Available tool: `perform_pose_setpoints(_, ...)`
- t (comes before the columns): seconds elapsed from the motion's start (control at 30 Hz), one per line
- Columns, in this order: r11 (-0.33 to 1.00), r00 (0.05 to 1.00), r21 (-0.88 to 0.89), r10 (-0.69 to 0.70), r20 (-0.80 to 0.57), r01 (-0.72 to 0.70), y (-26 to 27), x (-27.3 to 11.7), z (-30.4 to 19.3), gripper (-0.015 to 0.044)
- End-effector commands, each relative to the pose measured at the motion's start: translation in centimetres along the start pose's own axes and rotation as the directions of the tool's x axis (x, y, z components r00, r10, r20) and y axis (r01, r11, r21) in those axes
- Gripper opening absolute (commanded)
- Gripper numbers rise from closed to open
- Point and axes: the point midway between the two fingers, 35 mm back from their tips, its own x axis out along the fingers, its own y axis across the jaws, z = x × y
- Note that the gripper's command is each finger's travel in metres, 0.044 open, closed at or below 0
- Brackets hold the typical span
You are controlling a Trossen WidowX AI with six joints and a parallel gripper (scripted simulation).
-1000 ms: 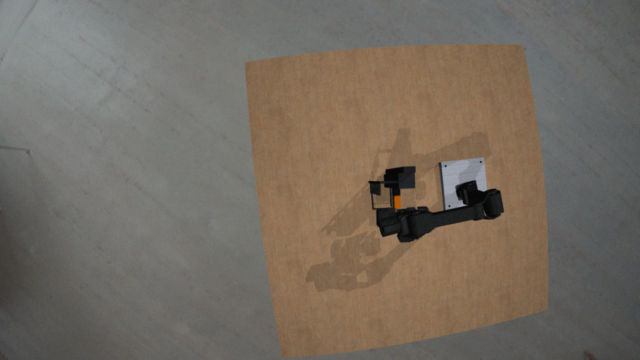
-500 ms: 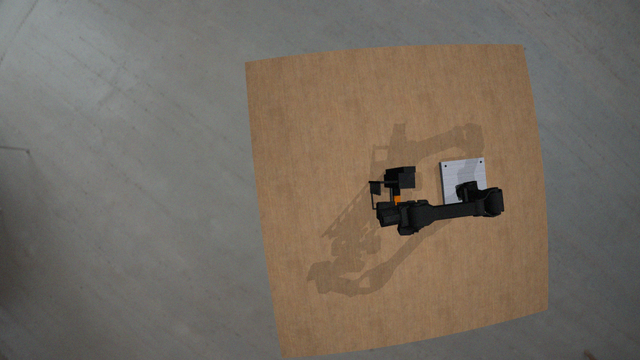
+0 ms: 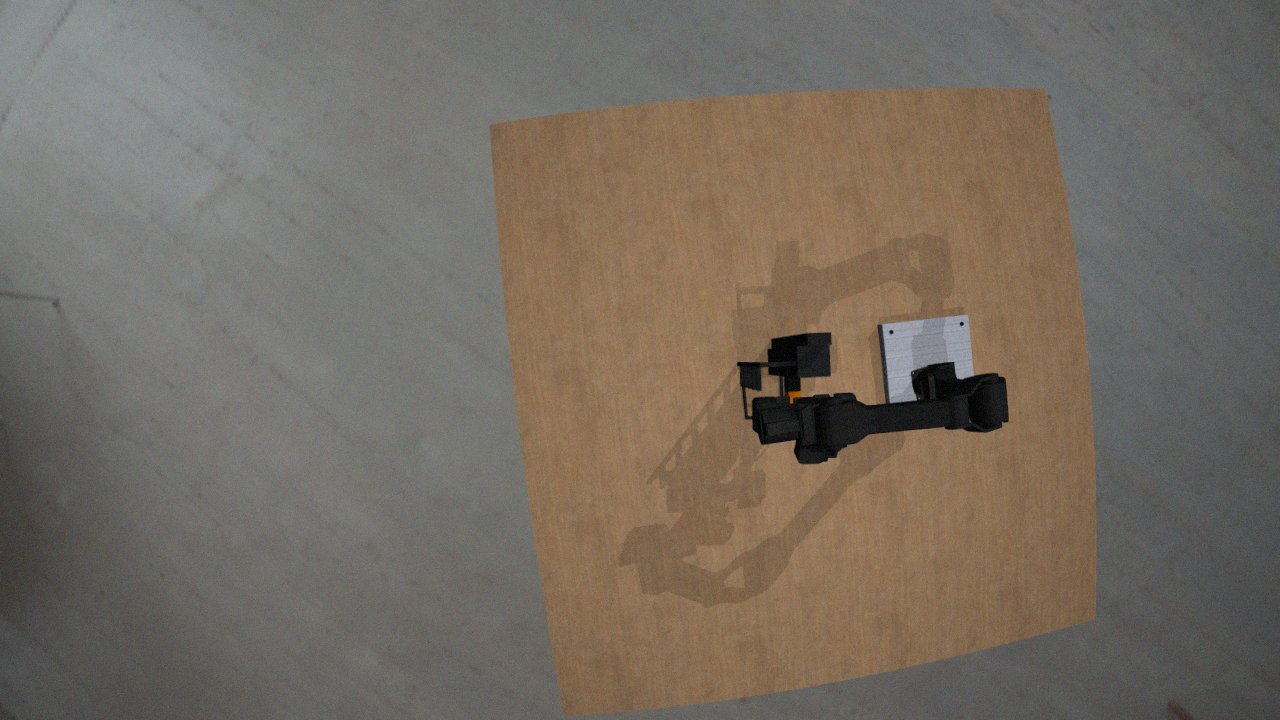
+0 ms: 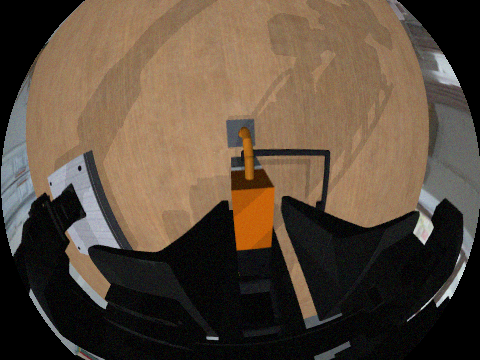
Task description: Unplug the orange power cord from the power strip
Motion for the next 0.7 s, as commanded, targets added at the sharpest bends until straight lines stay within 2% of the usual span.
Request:
perform_pose_setpoints(0.0,1.000,1.000,-0.003,0.006,0.005,-0.006,0.14,0.72,0.03,0.0160)
perform_pose_setpoints(0.13,1.000,1.000,-0.003,0.006,0.005,-0.006,0.14,0.74,0.03,0.0160)
perform_pose_setpoints(0.27,1.000,1.000,0.000,0.004,0.000,-0.004,0.08,0.48,-0.03,0.0055)
perform_pose_setpoints(0.53,1.000,1.000,0.000,0.004,0.000,-0.004,0.08,0.48,-0.03,0.0002)
perform_pose_setpoints(0.67,1.000,1.000,0.000,0.004,0.000,-0.004,0.05,0.48,0.23,0.0000)
